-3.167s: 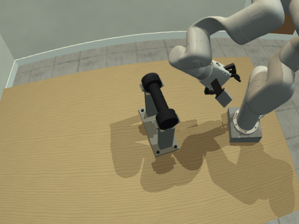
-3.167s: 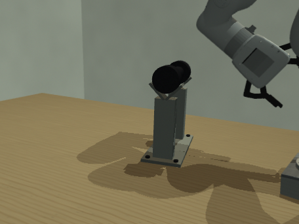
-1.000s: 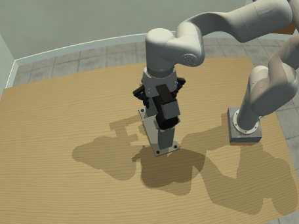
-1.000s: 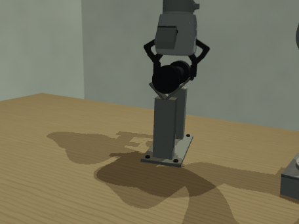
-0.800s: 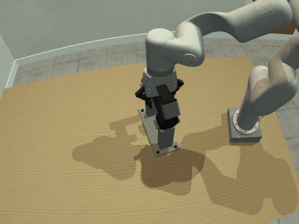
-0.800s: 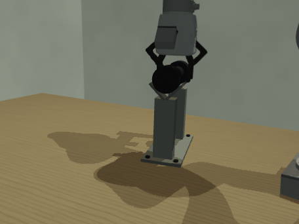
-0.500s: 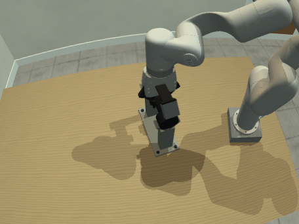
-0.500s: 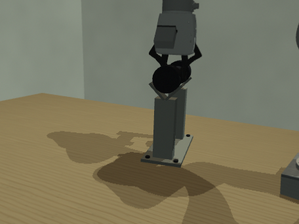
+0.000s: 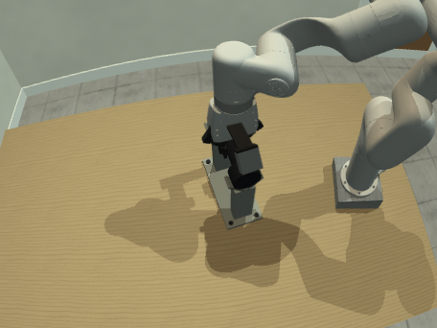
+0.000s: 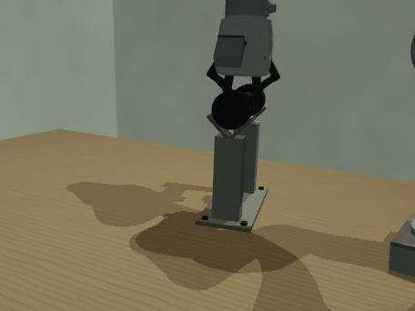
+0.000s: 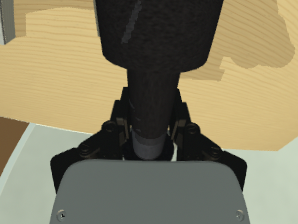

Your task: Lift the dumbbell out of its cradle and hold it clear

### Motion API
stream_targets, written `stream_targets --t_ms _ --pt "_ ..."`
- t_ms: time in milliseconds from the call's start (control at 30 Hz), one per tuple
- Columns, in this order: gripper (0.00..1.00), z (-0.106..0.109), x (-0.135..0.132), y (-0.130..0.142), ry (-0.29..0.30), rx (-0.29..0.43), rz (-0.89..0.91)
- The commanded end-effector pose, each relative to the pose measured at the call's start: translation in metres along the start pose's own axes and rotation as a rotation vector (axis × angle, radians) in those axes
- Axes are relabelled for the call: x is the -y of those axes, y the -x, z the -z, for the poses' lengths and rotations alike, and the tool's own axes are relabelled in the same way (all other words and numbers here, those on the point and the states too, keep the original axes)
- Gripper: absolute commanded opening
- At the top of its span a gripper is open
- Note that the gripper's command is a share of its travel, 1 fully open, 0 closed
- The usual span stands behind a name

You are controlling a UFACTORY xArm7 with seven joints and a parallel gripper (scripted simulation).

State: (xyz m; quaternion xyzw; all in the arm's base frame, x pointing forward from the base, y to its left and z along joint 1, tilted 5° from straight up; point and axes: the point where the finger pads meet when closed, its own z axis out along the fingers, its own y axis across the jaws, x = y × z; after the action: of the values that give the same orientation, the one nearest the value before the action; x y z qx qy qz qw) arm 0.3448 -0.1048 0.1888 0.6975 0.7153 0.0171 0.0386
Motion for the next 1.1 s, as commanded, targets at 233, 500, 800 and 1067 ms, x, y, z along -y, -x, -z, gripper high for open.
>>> stream_targets --t_ms 233,500,800,1067 --pt "0.00 0.000 0.001 0.000 -0.003 -0.001 -0.001" --pt "0.00 0.000 0.001 0.000 -0.003 -0.001 -0.001" --pt "0.00 0.007 0.001 0.001 -0.003 -0.001 -0.001" --pt "0.00 0.015 0.000 0.001 -0.002 -0.001 -0.001"
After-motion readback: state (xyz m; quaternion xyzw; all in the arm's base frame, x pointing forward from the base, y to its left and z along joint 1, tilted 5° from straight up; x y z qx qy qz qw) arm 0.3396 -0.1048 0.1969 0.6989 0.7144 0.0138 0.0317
